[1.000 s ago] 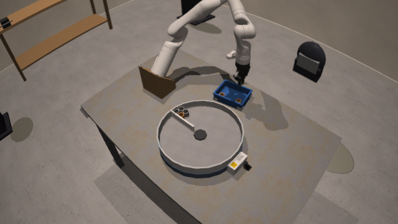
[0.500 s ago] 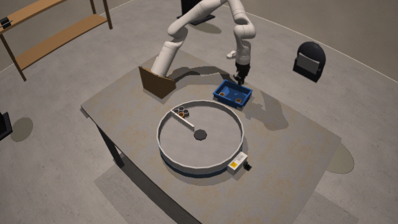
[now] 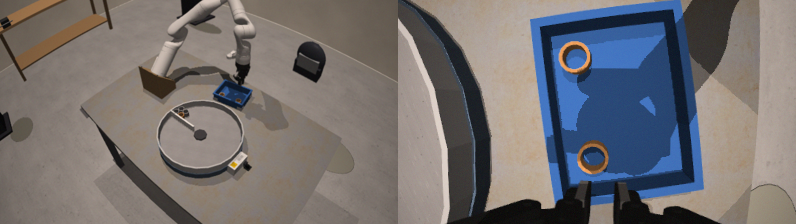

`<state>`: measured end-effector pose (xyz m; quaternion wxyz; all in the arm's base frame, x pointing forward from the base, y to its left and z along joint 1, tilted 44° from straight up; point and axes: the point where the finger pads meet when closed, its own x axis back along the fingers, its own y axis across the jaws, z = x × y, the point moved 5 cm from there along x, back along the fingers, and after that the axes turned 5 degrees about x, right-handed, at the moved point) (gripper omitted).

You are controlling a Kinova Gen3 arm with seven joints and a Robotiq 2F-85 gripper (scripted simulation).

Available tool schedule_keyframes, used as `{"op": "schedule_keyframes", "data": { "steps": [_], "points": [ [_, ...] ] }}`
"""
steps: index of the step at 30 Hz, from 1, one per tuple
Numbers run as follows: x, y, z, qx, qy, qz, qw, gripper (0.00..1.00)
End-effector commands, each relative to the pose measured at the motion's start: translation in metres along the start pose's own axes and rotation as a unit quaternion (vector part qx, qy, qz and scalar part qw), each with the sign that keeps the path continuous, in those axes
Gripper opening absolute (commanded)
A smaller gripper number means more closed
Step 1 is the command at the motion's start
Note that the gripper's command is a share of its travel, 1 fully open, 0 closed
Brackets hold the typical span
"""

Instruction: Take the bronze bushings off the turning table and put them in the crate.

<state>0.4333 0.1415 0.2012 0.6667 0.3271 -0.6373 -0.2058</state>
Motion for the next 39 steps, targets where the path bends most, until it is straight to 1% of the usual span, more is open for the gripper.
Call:
{"op": "schedule_keyframes", "data": {
  "steps": [1, 2, 6, 18, 23, 35, 39],
  "points": [
    [0.001, 0.000, 0.000, 0.000, -0.001, 0.000, 1.000, 0.16],
    [0.000, -0.011, 0.005, -0.022, -0.001, 0.000, 1.000, 0.14],
    [-0.002, -0.052, 0.025, -0.109, -0.001, 0.000, 0.994, 0.14],
    [-0.002, -0.052, 0.025, -0.109, -0.001, 0.000, 0.994, 0.14],
    [-0.004, -0.105, 0.050, -0.216, -0.001, 0.000, 0.976, 0.14],
    [-0.004, -0.105, 0.050, -0.216, -0.001, 0.000, 0.976, 0.14],
    [-0.006, -0.146, 0.070, -0.300, -0.002, 0.000, 0.954, 0.14]
  ]
}}
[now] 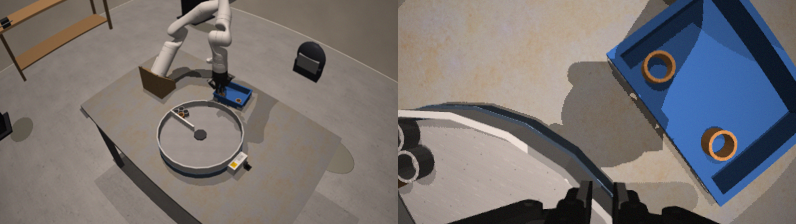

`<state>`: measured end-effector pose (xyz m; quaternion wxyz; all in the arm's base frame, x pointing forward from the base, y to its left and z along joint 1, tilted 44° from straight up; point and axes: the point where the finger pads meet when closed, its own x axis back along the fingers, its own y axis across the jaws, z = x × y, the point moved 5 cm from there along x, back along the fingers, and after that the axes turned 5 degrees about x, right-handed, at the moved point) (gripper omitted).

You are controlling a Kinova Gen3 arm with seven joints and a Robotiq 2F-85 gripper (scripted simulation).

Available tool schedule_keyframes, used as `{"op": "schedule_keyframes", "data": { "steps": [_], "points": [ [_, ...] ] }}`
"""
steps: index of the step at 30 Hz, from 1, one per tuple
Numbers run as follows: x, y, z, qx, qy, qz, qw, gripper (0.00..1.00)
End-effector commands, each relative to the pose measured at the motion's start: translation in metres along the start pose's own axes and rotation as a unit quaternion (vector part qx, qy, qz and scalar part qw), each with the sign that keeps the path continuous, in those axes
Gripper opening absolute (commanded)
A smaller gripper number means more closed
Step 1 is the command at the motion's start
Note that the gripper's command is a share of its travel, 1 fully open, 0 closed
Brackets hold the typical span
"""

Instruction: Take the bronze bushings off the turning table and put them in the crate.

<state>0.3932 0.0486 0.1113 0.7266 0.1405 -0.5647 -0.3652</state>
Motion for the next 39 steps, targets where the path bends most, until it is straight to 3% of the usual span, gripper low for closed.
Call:
{"op": "schedule_keyframes", "data": {
  "steps": [1, 13, 18, 30, 35, 39],
  "points": [
    [-0.003, -0.038, -0.002, -0.063, 0.003, 0.000, 0.998, 0.14],
    [-0.003, -0.038, -0.002, -0.063, 0.003, 0.000, 0.998, 0.14],
    [-0.005, -0.096, -0.007, -0.171, 0.002, 0.000, 0.985, 0.14],
    [-0.005, -0.096, -0.007, -0.171, 0.002, 0.000, 0.985, 0.14],
    [-0.008, -0.153, -0.011, -0.276, 0.002, 0.000, 0.961, 0.14],
    [-0.008, -0.153, -0.011, -0.276, 0.002, 0.000, 0.961, 0.14]
  ]
}}
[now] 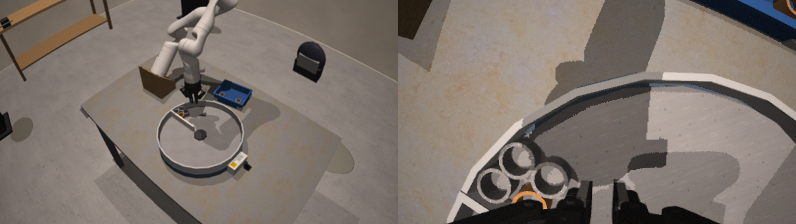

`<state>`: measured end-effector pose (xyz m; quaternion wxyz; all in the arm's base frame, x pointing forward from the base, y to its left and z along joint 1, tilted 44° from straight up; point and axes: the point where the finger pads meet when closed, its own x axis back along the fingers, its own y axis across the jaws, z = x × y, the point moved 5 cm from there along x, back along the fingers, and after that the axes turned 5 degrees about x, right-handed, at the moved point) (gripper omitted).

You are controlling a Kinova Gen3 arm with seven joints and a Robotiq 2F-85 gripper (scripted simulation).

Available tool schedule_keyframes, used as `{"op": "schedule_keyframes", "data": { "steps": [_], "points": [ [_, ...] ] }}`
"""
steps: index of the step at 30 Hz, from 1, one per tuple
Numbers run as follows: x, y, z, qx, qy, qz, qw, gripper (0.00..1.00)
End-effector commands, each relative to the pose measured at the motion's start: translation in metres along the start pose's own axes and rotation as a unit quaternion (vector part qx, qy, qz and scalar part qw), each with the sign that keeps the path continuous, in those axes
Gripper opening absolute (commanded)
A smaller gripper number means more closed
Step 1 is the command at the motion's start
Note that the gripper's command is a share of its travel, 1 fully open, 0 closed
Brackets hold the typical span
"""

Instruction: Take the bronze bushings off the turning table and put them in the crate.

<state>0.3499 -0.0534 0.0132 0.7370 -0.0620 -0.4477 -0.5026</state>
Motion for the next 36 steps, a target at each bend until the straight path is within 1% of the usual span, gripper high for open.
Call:
{"op": "schedule_keyframes", "data": {
  "steps": [1, 8, 13, 25, 30, 36],
  "points": [
    [-0.003, -0.006, -0.002, -0.008, 0.004, -0.001, 1.000, 0.14],
    [-0.003, -0.006, -0.002, -0.008, 0.004, -0.001, 1.000, 0.14],
    [-0.006, -0.052, -0.036, -0.116, 0.004, 0.000, 0.993, 0.14],
    [-0.006, -0.052, -0.036, -0.116, 0.004, 0.000, 0.993, 0.14],
    [-0.023, -0.053, -0.036, -0.117, 0.004, 0.000, 0.993, 0.14],
    [-0.023, -0.053, -0.036, -0.117, 0.004, 0.000, 0.993, 0.14]
  ]
}}
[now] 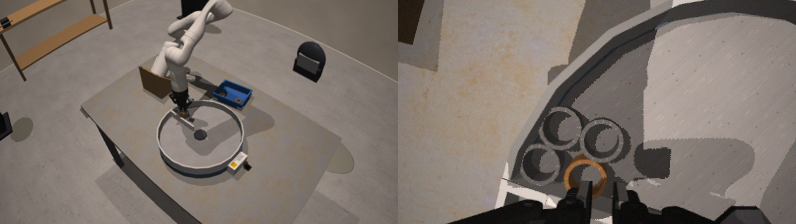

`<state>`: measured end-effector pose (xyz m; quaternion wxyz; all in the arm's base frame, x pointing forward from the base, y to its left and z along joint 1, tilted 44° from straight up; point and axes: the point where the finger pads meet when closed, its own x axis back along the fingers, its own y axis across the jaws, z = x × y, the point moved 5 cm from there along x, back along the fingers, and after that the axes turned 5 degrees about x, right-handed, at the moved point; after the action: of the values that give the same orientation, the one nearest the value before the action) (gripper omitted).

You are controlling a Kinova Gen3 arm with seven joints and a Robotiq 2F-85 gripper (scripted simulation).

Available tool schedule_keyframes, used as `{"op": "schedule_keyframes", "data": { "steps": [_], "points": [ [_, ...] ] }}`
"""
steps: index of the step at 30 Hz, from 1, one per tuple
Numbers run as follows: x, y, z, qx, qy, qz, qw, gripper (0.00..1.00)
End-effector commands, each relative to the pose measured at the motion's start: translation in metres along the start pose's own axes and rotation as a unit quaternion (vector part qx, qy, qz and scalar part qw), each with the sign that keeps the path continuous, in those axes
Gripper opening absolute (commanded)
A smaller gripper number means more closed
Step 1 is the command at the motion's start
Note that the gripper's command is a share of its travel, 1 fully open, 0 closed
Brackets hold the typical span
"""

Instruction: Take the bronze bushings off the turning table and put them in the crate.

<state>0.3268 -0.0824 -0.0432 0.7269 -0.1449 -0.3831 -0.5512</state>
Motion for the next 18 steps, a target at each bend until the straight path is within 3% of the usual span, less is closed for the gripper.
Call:
{"op": "schedule_keyframes", "data": {
  "steps": [1, 6, 11, 18],
  "points": [
    [0.000, 0.000, 0.000, -0.001, 0.000, 0.000, 1.000, 0.14],
    [0.000, 0.000, 0.000, -0.001, 0.000, 0.000, 1.000, 0.14],
    [-0.017, -0.002, -0.001, -0.002, 0.000, 0.001, 1.000, 0.14],
    [-0.017, -0.002, -0.001, -0.002, 0.000, 0.001, 1.000, 0.14]
  ]
}}
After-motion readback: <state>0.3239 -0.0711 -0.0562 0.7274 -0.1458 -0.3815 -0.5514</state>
